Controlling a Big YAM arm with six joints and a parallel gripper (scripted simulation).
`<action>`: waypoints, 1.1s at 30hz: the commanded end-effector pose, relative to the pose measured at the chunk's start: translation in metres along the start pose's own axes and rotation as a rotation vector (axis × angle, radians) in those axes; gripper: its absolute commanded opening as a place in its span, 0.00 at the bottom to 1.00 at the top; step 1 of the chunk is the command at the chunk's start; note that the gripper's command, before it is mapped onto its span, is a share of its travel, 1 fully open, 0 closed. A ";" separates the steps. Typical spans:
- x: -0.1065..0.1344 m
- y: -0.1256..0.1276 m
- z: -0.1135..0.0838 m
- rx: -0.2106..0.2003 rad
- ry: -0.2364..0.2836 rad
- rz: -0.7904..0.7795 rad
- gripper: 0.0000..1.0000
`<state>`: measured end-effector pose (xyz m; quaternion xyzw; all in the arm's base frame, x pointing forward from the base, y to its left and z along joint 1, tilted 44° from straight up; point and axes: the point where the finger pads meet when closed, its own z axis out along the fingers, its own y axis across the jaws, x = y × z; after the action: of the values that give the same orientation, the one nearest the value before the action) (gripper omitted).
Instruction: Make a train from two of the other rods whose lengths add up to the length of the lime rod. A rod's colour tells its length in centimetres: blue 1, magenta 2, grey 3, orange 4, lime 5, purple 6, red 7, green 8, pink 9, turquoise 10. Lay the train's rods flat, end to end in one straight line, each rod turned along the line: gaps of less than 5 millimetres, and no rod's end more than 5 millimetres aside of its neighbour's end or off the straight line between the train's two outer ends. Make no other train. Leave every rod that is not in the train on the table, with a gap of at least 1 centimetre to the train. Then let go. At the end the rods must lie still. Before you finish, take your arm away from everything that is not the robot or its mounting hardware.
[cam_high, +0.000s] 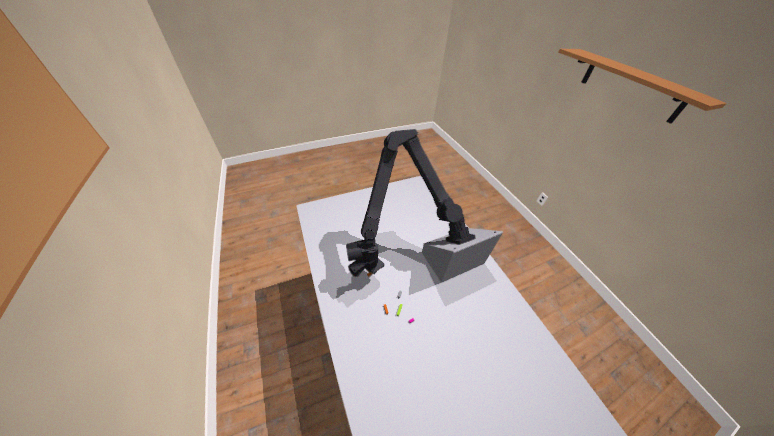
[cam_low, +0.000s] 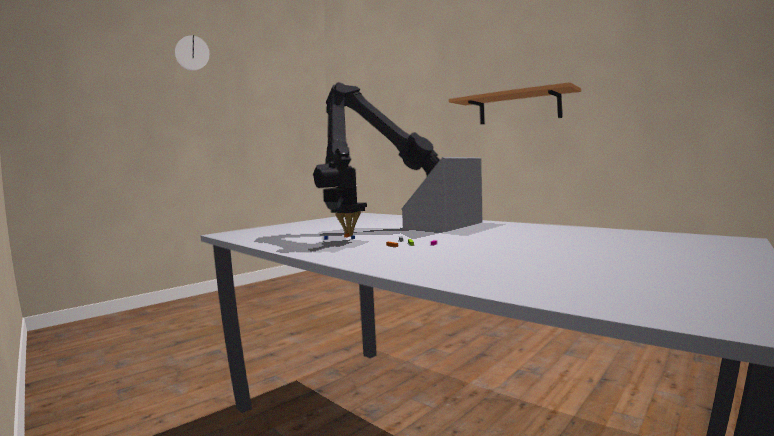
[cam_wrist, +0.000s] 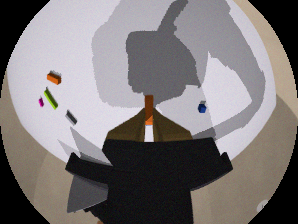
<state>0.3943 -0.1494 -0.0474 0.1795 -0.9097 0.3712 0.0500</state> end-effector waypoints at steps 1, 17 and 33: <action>-0.012 -0.001 -0.005 0.006 -0.021 -0.018 0.05; -0.012 0.000 -0.005 0.006 -0.021 -0.020 0.05; -0.015 -0.001 -0.007 0.008 -0.026 -0.022 0.05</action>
<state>0.3943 -0.1494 -0.0479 0.1797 -0.9096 0.3711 0.0504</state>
